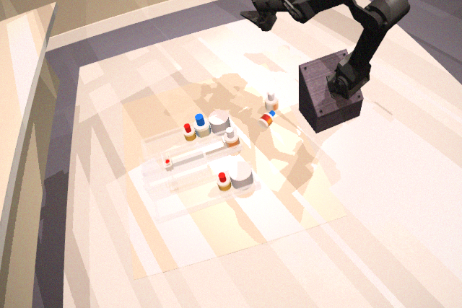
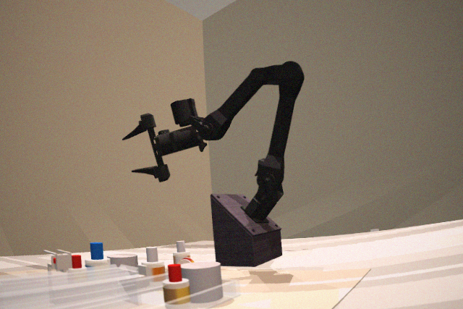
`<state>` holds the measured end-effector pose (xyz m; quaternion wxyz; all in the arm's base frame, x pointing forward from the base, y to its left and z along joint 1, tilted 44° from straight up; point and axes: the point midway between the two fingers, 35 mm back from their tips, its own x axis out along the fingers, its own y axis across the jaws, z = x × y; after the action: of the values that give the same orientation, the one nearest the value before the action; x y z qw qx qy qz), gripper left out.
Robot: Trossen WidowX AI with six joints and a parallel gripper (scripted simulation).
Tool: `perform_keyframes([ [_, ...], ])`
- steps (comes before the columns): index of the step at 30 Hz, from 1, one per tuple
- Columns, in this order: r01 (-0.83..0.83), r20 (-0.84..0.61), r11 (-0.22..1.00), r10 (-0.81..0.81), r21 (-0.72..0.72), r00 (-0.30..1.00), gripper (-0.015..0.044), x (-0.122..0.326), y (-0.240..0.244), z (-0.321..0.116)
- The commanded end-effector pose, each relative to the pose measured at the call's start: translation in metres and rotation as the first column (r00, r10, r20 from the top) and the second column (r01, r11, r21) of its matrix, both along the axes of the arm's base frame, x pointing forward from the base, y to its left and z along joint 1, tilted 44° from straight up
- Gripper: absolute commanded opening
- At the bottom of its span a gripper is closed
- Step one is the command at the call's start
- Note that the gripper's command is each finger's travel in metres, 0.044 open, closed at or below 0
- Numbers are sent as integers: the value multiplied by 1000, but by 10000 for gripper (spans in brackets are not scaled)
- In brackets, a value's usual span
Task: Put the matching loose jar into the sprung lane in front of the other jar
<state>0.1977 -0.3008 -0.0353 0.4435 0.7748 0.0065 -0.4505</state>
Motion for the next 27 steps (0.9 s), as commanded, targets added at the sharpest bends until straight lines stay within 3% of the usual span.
perform_keyframes([
  [1, -693, -313, 718, 676, 73, 667, 440, 12, 71, -43],
  [6, -916, -329, 374, 892, 146, 311, 440, 9, 110, -52],
  [10, -981, -280, 86, 959, 176, 33, 440, 3, 139, -53],
  [19, -850, -134, -525, 840, 51, -526, 440, -12, 193, -37],
  [23, -706, -110, -704, 710, -74, -696, 440, -18, 210, -26],
  [27, -688, -107, -721, 693, -90, -713, 440, -20, 213, -24],
])
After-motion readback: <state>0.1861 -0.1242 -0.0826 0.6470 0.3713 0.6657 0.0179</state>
